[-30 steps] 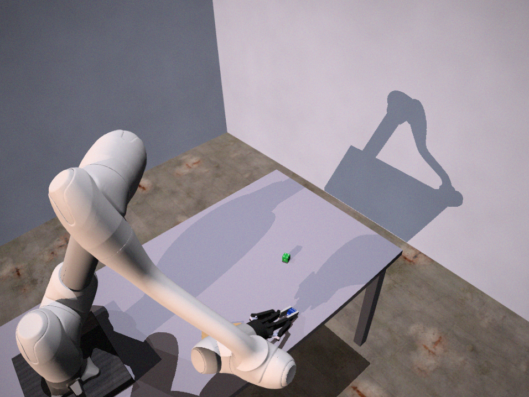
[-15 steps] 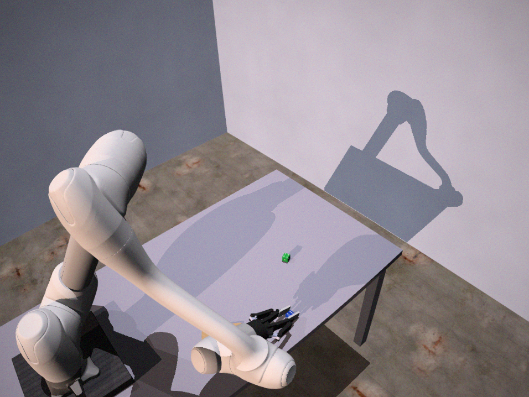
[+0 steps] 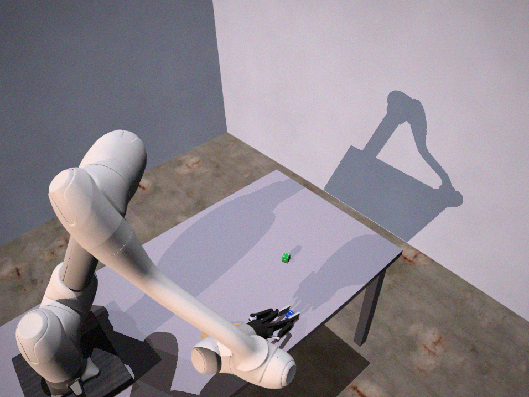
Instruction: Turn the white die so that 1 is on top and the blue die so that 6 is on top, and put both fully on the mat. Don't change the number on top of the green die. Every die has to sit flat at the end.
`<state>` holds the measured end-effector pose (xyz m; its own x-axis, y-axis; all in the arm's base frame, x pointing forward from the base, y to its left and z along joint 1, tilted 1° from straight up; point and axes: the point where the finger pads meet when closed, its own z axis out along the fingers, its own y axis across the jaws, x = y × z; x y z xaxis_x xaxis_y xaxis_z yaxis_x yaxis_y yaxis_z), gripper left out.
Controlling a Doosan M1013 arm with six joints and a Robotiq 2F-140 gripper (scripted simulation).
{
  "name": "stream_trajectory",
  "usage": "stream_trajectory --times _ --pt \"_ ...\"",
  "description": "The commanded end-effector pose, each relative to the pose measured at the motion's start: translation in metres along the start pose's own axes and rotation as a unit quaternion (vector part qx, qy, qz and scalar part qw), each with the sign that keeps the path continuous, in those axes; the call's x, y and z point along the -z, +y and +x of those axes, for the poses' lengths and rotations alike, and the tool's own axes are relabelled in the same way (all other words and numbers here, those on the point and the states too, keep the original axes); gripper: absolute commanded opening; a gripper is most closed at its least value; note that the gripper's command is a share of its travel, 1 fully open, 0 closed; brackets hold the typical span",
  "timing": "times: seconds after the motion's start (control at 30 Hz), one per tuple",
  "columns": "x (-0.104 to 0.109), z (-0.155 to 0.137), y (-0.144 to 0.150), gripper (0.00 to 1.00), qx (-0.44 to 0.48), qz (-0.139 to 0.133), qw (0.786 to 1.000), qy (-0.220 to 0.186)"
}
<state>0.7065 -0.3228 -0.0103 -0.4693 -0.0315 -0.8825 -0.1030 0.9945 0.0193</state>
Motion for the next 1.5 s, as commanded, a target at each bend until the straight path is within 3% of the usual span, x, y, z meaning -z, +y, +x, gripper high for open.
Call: stream_trajectory --times 0.0,1.2,1.47 --pt "0.0 0.0 0.0 0.32 0.0 0.0 1.0 0.0" --pt "0.003 0.0 0.0 0.32 0.0 0.0 1.0 0.0" --pt "0.029 0.0 0.0 0.32 0.0 0.0 1.0 0.0"
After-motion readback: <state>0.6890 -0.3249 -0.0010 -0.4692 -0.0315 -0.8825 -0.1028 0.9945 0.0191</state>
